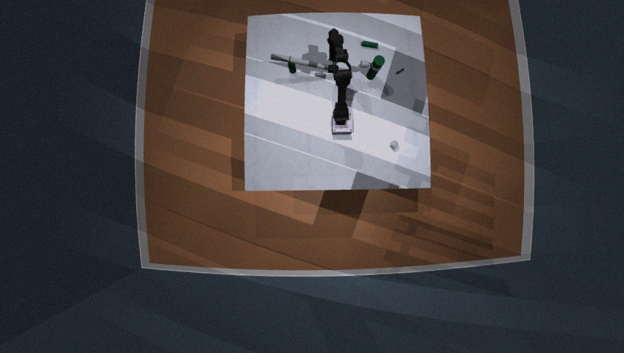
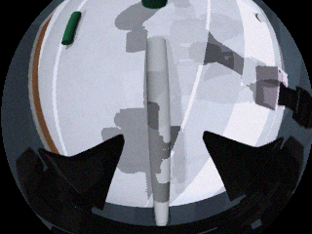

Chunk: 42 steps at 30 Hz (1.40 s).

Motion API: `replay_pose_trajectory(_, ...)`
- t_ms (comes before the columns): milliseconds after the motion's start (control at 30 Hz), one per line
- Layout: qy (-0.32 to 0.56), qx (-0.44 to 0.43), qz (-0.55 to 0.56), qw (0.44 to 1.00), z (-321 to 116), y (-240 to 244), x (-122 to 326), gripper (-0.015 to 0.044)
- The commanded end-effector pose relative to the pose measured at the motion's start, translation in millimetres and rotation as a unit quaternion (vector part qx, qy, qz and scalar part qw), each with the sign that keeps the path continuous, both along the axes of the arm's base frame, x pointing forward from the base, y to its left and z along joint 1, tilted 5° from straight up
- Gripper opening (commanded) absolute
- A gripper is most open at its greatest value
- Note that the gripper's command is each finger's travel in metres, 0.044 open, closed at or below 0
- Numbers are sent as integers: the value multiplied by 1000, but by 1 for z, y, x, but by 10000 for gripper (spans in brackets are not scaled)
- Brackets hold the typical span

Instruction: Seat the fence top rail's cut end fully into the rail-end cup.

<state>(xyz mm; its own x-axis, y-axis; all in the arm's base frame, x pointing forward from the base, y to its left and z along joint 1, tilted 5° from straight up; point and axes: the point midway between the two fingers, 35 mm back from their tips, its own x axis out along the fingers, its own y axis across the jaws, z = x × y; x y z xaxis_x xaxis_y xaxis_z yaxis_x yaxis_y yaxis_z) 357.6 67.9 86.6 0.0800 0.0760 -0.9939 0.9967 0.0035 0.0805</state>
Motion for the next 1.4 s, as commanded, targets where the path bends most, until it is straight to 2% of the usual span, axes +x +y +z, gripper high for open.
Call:
replay_pose_trajectory(0,-3,-2,-3,1000,-7,0,1,440)
replay_pose_trajectory(1367,-3,-2,-3,1000,-72,5,7,440)
